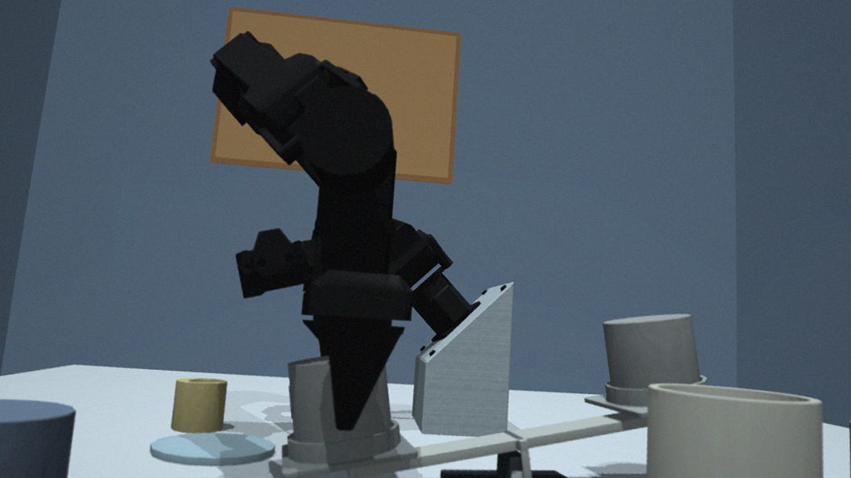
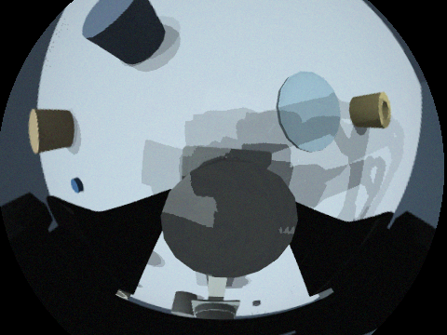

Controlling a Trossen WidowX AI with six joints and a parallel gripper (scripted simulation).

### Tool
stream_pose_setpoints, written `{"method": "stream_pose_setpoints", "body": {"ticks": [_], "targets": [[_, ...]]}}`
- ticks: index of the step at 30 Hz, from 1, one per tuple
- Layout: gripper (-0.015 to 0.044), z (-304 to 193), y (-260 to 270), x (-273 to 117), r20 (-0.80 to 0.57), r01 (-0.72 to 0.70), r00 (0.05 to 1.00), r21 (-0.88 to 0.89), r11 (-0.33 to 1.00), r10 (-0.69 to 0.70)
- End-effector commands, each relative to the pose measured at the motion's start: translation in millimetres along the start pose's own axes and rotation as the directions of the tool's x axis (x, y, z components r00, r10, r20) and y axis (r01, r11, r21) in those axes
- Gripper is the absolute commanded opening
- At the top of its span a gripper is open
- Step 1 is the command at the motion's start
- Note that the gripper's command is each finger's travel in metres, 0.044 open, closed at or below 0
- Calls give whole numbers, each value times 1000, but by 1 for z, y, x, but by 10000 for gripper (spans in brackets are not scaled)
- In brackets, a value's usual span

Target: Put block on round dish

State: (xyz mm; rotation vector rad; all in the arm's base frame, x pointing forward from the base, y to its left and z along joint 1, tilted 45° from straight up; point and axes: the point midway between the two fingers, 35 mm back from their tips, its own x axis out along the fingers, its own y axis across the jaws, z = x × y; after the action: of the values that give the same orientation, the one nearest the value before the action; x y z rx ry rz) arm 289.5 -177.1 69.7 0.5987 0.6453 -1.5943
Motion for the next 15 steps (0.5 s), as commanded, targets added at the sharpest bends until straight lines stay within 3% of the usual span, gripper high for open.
{"method": "stream_pose_setpoints", "body": {"ticks": [1, 9, 15], "targets": [[361, -1, -1, 2, 1, 1, 1000, -5, 1000, -1], [308, -1, -1, 2, 1, 1, 1000, -5, 1000, -1], [150, -1, 0, -1, 0, 0, 1000, -5, 1000, 0]]}}
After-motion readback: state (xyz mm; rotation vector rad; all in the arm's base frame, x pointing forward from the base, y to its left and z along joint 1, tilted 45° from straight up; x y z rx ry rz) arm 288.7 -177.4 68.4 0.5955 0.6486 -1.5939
